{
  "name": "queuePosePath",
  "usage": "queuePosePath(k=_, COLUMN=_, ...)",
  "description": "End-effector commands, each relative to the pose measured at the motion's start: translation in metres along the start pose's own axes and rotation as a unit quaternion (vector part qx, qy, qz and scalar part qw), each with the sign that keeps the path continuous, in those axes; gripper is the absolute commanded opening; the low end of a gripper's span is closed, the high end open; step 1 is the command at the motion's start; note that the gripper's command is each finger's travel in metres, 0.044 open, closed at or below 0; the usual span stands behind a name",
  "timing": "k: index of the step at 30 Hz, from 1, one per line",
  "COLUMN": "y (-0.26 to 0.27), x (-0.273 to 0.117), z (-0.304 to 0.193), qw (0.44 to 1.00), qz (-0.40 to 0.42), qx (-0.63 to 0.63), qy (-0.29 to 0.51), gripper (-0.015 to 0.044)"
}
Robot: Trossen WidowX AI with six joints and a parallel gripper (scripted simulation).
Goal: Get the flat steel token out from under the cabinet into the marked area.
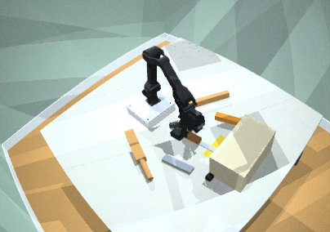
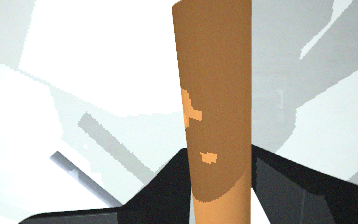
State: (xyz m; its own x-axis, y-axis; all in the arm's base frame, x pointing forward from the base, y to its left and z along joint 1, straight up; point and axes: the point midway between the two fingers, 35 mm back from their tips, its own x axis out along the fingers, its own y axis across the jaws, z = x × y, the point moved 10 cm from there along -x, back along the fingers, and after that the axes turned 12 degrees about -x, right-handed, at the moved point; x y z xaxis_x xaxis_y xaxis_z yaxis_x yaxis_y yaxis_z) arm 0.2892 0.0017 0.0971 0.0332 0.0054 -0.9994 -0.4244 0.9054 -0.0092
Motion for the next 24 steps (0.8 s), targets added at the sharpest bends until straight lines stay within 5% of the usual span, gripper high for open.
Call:
queuePosePath(k=1, y=0.001, x=0.001, z=-0.005, qw=1.0, qz=0.001, qx=-0.001, qy=0.002, gripper=0.0)
queuePosePath(k=24, y=0.006, x=0.001, z=-0.032, qw=1.0, qz=0.001, qx=-0.001, qy=0.003, gripper=0.0)
